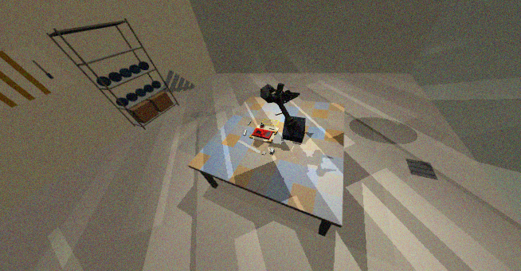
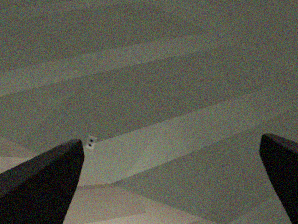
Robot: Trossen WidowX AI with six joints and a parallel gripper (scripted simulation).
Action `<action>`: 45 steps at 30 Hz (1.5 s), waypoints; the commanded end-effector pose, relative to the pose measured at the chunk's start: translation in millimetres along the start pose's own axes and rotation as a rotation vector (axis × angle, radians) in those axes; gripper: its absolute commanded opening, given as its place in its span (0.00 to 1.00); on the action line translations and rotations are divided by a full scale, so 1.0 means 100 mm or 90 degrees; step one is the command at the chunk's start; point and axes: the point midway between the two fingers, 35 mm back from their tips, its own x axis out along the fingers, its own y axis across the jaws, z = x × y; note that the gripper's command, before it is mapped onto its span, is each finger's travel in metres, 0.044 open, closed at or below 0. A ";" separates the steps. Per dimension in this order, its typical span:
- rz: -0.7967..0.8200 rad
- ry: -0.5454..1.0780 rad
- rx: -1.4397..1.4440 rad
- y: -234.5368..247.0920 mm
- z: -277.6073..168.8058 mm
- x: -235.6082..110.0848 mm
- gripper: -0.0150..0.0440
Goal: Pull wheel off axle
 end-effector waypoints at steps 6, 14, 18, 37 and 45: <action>-0.024 0.114 0.087 -0.29 -0.53 0.28 0.76; -0.092 0.306 0.251 -0.71 -1.63 0.38 0.76; -0.137 0.395 0.338 -0.84 -2.20 0.23 0.76; -0.466 0.744 0.687 -0.69 -3.89 -1.72 0.76; -0.642 0.823 0.845 -0.14 -4.08 -2.84 0.76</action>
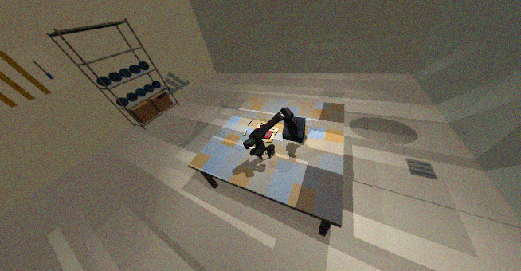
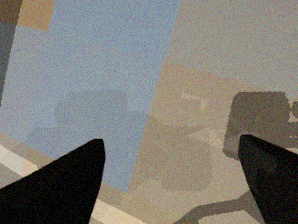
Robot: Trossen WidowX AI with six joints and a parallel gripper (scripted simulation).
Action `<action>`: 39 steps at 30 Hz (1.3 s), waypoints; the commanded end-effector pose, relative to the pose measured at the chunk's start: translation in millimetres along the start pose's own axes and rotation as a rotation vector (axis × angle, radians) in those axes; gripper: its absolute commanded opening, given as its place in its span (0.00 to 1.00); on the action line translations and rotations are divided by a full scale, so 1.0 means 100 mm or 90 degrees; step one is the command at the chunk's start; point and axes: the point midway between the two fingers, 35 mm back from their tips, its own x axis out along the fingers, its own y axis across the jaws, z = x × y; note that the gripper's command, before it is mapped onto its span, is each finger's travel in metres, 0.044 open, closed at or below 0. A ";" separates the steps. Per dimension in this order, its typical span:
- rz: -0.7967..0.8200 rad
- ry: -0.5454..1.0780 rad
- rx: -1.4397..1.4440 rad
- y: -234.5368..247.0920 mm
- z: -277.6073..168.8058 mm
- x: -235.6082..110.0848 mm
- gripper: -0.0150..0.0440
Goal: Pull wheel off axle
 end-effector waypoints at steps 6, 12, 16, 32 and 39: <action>-0.107 0.069 0.222 -0.94 -0.97 -0.15 0.76; -0.167 0.096 0.426 -1.41 -1.88 -0.41 0.76; -0.203 0.104 0.561 -1.56 -2.52 -0.64 0.76; -0.292 0.032 1.030 -1.14 -4.59 -1.36 0.76; -0.300 -0.012 1.163 -0.84 -5.12 -1.49 0.76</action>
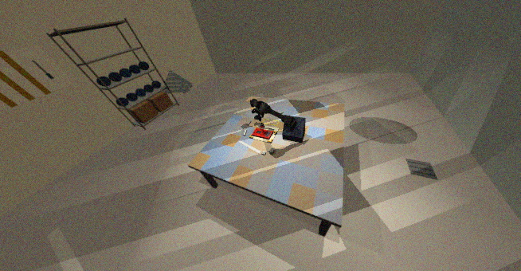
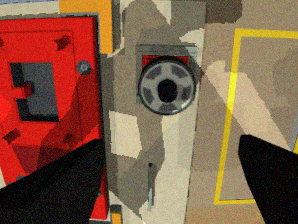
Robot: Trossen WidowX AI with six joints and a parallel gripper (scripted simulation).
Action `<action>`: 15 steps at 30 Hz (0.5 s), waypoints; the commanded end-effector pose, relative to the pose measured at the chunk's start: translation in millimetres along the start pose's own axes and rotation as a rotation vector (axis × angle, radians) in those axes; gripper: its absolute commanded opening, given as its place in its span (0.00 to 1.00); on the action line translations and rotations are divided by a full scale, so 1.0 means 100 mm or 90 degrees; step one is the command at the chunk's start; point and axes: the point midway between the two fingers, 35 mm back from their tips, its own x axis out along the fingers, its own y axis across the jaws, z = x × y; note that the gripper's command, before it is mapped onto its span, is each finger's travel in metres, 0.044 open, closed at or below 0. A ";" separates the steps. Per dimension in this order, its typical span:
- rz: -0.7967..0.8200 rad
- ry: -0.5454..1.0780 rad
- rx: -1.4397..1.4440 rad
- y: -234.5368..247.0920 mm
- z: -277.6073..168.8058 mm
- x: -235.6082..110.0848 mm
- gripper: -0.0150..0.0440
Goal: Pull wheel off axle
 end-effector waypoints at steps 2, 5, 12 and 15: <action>0.002 -0.001 0.023 -0.08 0.00 0.00 0.76; 0.002 -0.001 0.023 0.00 0.08 0.00 0.76; 0.002 -0.001 0.023 -0.01 0.10 0.15 0.76; 0.002 -0.002 0.023 -0.01 0.10 0.40 0.76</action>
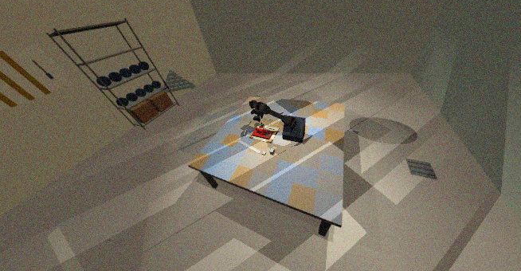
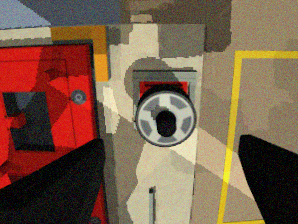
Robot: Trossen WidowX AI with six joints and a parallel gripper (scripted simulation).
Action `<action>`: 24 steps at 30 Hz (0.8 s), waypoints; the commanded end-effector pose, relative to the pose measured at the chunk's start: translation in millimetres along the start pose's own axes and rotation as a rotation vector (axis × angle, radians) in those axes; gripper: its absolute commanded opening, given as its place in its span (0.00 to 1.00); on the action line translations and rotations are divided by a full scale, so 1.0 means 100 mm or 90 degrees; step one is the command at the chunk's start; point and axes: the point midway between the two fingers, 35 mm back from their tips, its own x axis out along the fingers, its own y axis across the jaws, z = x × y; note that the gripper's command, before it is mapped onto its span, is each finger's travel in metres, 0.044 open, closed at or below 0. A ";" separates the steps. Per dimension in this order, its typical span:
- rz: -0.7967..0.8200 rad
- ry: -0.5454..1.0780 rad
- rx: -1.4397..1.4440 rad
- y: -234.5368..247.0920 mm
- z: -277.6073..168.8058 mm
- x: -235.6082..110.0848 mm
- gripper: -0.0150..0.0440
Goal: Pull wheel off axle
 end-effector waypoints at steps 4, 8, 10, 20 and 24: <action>0.008 0.012 0.005 0.02 -0.06 0.57 0.76; 0.007 0.021 -0.001 0.04 -0.08 0.57 0.72; 0.007 0.021 -0.001 0.04 -0.08 0.57 0.63; 0.007 0.021 -0.001 0.04 -0.08 0.57 0.52; 0.007 0.020 0.000 0.04 -0.08 0.56 0.34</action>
